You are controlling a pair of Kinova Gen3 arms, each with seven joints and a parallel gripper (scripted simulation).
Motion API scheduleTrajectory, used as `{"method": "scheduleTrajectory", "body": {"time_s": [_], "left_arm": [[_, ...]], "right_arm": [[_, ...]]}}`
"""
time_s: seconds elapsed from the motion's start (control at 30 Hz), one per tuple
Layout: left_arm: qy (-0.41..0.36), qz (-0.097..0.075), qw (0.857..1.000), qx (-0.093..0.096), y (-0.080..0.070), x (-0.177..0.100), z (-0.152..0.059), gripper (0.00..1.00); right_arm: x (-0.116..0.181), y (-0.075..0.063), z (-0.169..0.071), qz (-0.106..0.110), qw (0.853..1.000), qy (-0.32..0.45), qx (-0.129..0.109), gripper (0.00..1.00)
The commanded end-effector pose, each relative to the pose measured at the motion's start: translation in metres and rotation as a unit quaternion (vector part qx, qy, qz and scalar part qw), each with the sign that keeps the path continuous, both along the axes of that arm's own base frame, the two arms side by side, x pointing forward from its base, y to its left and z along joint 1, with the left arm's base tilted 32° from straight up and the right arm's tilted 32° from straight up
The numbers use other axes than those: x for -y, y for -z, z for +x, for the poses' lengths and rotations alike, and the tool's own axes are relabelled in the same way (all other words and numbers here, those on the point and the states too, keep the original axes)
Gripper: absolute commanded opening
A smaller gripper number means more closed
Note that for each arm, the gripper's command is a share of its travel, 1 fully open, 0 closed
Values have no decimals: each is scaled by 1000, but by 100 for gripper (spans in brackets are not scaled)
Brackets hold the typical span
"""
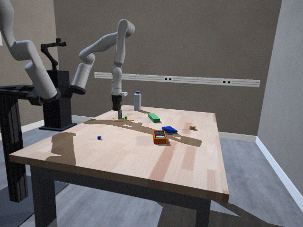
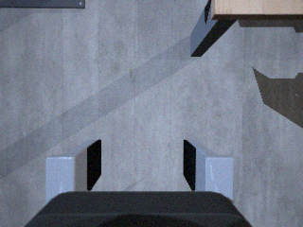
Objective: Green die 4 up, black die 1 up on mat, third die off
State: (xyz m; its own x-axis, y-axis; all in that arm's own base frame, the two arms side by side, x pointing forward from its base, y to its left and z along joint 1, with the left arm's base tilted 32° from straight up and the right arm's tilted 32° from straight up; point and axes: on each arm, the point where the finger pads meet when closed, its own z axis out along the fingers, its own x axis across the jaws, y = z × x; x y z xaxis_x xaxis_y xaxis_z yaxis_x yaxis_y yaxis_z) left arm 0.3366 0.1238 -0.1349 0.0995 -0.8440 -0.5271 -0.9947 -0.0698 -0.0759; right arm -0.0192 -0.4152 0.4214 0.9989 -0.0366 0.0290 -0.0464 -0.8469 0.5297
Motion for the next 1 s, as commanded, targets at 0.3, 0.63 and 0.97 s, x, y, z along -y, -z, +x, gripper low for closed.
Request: {"method": "scheduleTrajectory", "body": {"time_s": [0.3, 0.63, 0.97], "left_arm": [[0, 0, 1000, 0, 0, 0, 0, 58], [0, 0, 1000, 0, 0, 0, 0, 64], [0, 0, 1000, 0, -6, 4, 0, 64]], "right_arm": [[0, -1, 0, -1, 1000, 0, 0, 100], [0, -1, 0, -1, 1000, 0, 0, 100], [0, -1, 0, -1, 1000, 0, 0, 100]]}}
